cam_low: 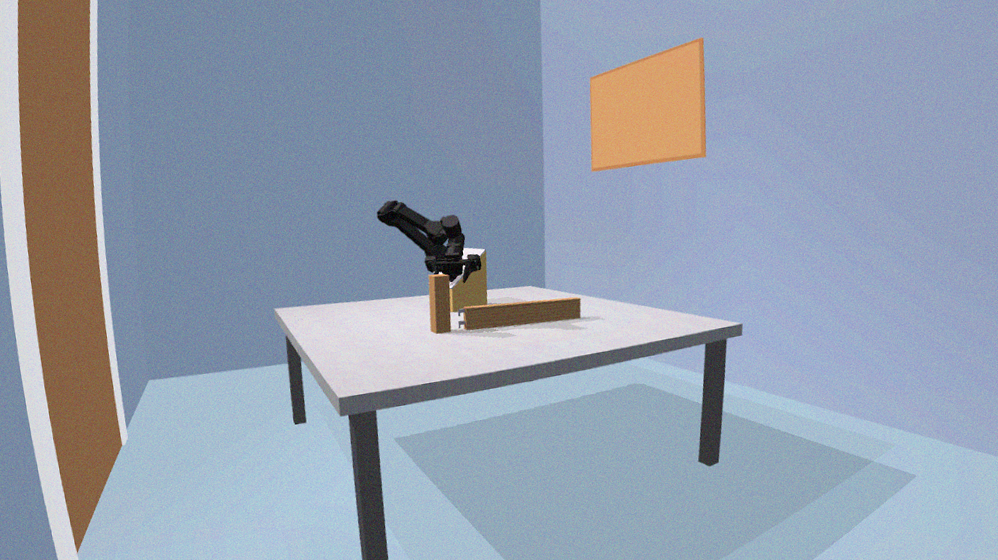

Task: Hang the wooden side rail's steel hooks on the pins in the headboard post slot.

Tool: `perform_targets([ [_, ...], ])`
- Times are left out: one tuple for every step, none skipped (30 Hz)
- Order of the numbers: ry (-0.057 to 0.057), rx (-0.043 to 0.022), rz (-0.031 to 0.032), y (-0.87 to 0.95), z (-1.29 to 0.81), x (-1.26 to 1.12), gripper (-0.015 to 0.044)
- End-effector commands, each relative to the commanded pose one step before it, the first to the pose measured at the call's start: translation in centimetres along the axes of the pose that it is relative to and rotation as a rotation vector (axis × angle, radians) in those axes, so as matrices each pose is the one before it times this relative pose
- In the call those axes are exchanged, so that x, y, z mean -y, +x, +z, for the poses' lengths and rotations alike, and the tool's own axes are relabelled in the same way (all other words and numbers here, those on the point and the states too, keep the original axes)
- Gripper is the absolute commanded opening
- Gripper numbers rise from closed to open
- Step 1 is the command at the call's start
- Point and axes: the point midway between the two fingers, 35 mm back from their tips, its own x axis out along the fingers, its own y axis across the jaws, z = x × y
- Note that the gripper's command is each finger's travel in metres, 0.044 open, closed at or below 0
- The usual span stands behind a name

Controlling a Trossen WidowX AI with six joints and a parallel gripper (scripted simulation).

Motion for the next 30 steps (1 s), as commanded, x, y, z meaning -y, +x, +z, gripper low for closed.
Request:
perform_targets([
  [-0.0666,-0.00435,0.00877,0.040,-0.021,0.084,0.0440],
  [-0.0509,-0.00319,0.00454,0.032,-0.059,0.089,0.0440],
  [-0.0509,-0.00289,0.00470,0.031,-0.061,0.086,0.0440],
  [-0.0509,-0.00259,0.00484,0.030,-0.062,0.083,0.0440],
  [-0.0509,-0.00228,0.00496,0.028,-0.064,0.080,0.0440],
  [-0.0508,-0.00197,0.00506,0.027,-0.065,0.077,0.0440],
  [-0.0508,-0.00165,0.00514,0.025,-0.066,0.074,0.0440],
  [-0.0508,-0.00133,0.00520,0.024,-0.067,0.071,0.0440],
  [-0.0502,-0.00242,0.00386,0.013,-0.112,0.092,0.0440],
  [-0.0502,-0.00217,0.00396,0.012,-0.114,0.088,0.0440],
  [-0.0502,-0.00192,0.00404,0.010,-0.116,0.083,0.0440],
  [-0.0502,-0.00151,0.00424,0.010,-0.113,0.075,0.0440],
  [-0.0501,-0.00117,0.00435,0.009,-0.112,0.070,0.0440],
  [-0.0501,-0.00090,0.00437,0.008,-0.113,0.065,0.0440],
  [-0.0501,-0.00064,0.00438,0.007,-0.114,0.061,0.0440],
  [-0.0501,-0.00036,0.00438,0.005,-0.114,0.057,0.0440],
  [-0.0501,-0.00002,0.00439,0.004,-0.113,0.052,0.0440],
  [-0.0500,0.00029,0.00436,0.003,-0.112,0.047,0.0440],
  [-0.0503,0.00211,0.00456,0.015,-0.066,0.054,0.0440],
  [-0.0503,0.00238,0.00440,0.014,-0.067,0.052,0.0440],
  [-0.0503,0.00263,0.00422,0.012,-0.067,0.050,0.0440],
  [-0.0503,0.00287,0.00403,0.011,-0.068,0.049,0.0440],
  [-0.0503,0.00309,0.00383,0.009,-0.068,0.047,0.0440],
  [-0.0503,0.00331,0.00361,0.007,-0.068,0.045,0.0440],
  [-0.0502,0.00350,0.00338,0.006,-0.069,0.044,0.0440],
  [-0.0502,0.00369,0.00314,0.004,-0.069,0.043,0.0440],
  [-0.0502,0.00385,0.00289,0.003,-0.070,0.041,0.0440],
  [-0.0502,0.00404,0.00264,0.001,-0.069,0.039,0.0440],
  [-0.0497,0.00517,0.00243,0.002,-0.047,0.024,0.0440],
  [-0.0497,0.00529,0.00209,0.000,-0.047,0.024,0.0440],
])
